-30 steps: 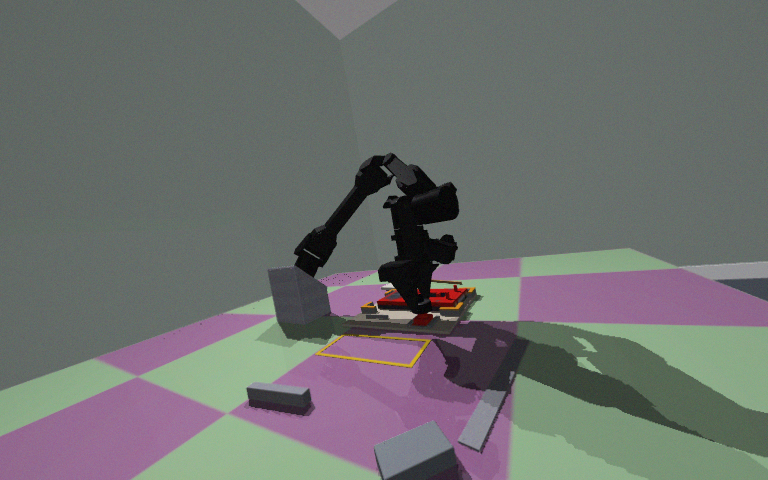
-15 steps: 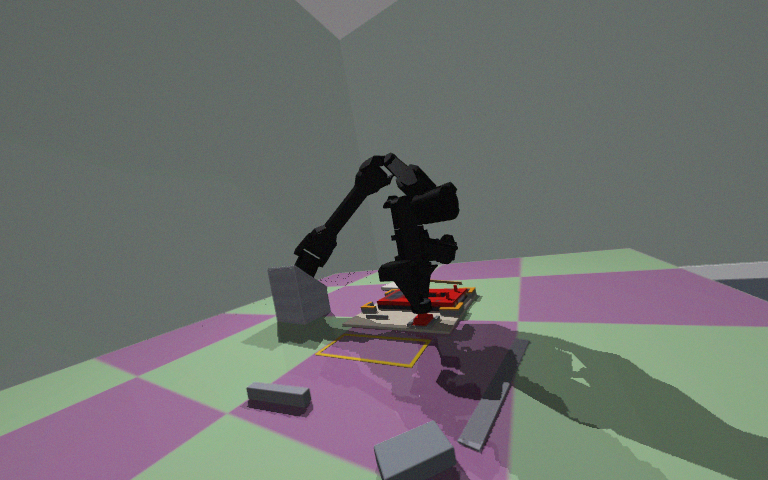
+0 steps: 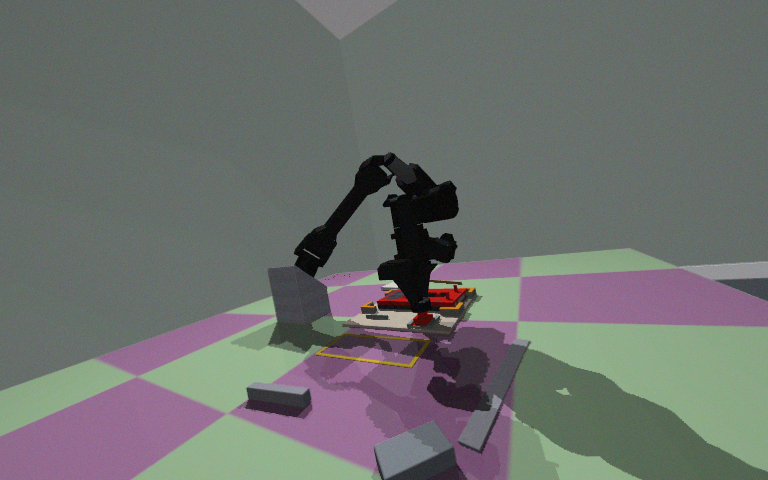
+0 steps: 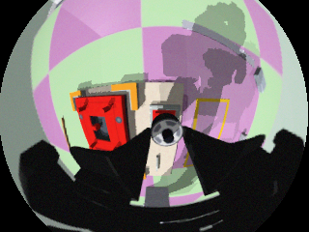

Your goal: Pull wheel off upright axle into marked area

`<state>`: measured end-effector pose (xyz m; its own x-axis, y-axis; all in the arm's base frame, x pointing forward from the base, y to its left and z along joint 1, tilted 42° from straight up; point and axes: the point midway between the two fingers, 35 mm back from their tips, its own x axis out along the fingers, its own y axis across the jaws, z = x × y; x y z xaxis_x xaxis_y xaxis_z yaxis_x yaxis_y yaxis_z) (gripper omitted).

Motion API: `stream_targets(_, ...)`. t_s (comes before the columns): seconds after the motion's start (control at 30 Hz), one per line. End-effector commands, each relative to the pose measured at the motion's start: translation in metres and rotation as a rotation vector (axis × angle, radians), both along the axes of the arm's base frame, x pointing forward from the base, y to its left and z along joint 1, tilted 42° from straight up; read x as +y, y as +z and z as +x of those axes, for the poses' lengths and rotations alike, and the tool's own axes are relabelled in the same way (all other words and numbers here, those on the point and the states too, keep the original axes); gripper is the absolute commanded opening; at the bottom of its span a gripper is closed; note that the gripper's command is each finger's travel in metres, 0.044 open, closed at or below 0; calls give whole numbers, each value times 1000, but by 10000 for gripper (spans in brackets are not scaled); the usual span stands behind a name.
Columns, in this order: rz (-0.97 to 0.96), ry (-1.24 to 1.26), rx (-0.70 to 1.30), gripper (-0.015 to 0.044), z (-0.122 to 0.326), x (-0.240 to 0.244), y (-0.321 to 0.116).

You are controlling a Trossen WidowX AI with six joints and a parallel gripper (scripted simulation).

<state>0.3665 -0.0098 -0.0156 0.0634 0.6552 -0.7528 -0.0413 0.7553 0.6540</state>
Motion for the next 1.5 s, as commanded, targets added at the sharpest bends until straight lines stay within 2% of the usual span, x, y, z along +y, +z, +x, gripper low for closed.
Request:
stream_targets(0.0,-3,1,-8,0,1,-2,3)
stream_targets(1.47,-2,-3,-7,0,0,-12,13)
